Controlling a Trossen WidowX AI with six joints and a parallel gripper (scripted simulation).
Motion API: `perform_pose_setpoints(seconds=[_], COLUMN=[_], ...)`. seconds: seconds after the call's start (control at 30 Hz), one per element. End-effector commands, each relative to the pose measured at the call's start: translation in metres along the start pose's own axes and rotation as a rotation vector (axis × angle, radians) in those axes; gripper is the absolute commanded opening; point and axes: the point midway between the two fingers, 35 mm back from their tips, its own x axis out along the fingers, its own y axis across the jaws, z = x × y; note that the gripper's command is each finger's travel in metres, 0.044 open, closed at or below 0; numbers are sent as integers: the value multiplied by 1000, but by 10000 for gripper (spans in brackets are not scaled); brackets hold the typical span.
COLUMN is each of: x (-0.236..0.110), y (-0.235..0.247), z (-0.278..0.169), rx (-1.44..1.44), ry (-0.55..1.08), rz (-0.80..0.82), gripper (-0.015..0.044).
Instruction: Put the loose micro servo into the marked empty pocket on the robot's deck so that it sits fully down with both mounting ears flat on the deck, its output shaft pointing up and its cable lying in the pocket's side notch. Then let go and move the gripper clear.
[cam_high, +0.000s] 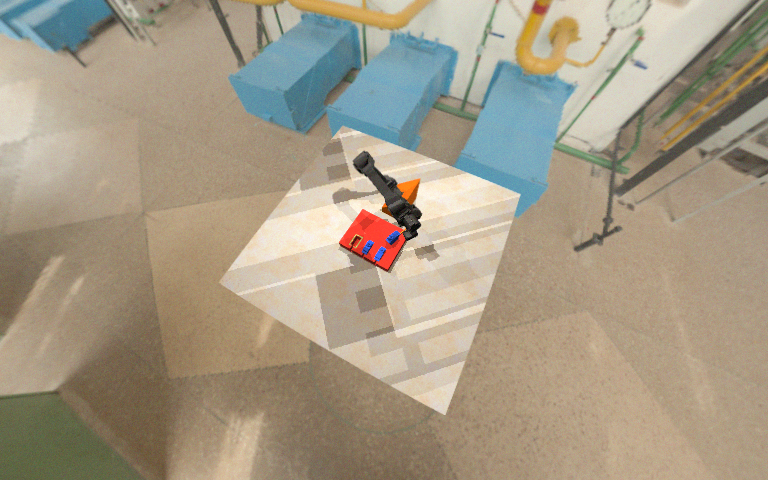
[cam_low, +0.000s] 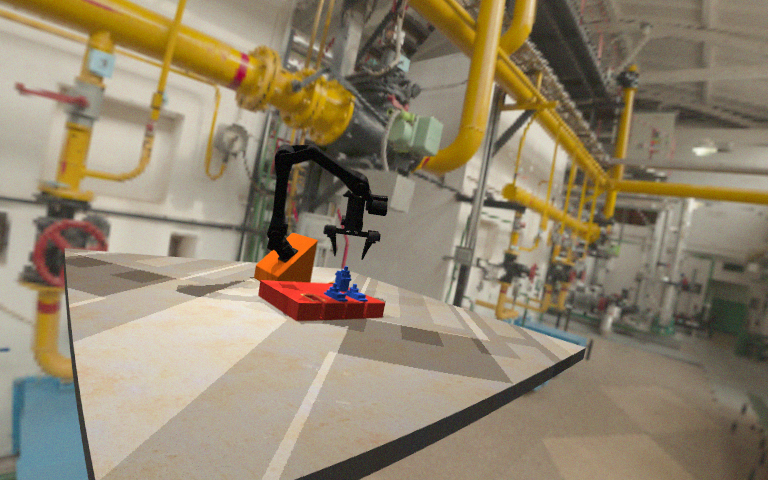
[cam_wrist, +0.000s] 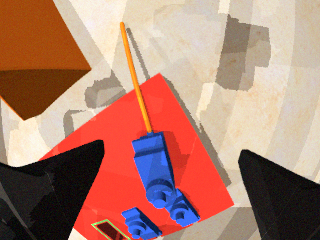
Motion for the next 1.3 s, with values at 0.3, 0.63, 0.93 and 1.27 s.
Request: perform_pose_setpoints(seconds=[0.3,0.63,0.93,1.27], x=[5,30,35,50], y=[13,14,14,15], z=[-35,-38,-39,-40], rx=[-315,-314,-314,-314], ry=[82,83,83,83], rz=[59,60,60,61], gripper=[440,440,440,440])
